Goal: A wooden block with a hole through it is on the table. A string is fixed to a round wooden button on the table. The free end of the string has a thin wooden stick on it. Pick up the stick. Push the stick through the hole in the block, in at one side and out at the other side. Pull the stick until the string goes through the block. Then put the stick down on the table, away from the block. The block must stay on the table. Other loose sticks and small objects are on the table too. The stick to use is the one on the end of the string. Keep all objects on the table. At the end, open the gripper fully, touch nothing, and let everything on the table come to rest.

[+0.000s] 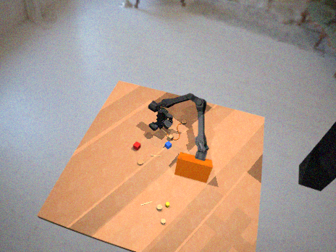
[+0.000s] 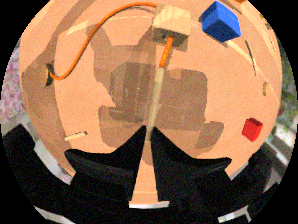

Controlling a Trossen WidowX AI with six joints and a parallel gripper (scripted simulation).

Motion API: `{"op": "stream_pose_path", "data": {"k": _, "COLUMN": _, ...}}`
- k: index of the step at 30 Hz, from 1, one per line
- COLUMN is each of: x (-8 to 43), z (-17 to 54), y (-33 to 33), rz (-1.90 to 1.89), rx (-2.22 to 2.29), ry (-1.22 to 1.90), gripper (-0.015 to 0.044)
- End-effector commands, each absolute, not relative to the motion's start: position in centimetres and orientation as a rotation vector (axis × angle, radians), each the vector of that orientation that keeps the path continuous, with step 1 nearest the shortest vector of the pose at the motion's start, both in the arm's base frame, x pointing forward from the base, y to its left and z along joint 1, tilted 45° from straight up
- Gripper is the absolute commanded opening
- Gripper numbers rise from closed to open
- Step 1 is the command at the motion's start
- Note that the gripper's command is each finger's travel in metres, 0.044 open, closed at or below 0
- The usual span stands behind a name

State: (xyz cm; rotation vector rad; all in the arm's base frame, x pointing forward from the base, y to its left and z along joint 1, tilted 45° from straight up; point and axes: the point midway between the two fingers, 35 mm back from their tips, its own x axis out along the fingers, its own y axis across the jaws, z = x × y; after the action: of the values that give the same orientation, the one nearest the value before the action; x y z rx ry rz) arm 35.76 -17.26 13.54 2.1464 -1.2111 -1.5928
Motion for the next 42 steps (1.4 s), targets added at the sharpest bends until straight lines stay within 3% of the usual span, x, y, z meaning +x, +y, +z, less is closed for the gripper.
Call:
{"op": "stream_pose_path", "data": {"k": 1, "x": 36.3, "z": 13.8, "y": -17.3, "rz": -1.59, "rx": 2.143, "ry": -1.199, "gripper": 0.0}}
{"op": "stream_pose_path", "data": {"k": 42, "x": 37.5, "z": 13.5, "y": -18.5, "rz": -1.598, "rx": 2.159, "ry": -1.19, "gripper": 0.0}}
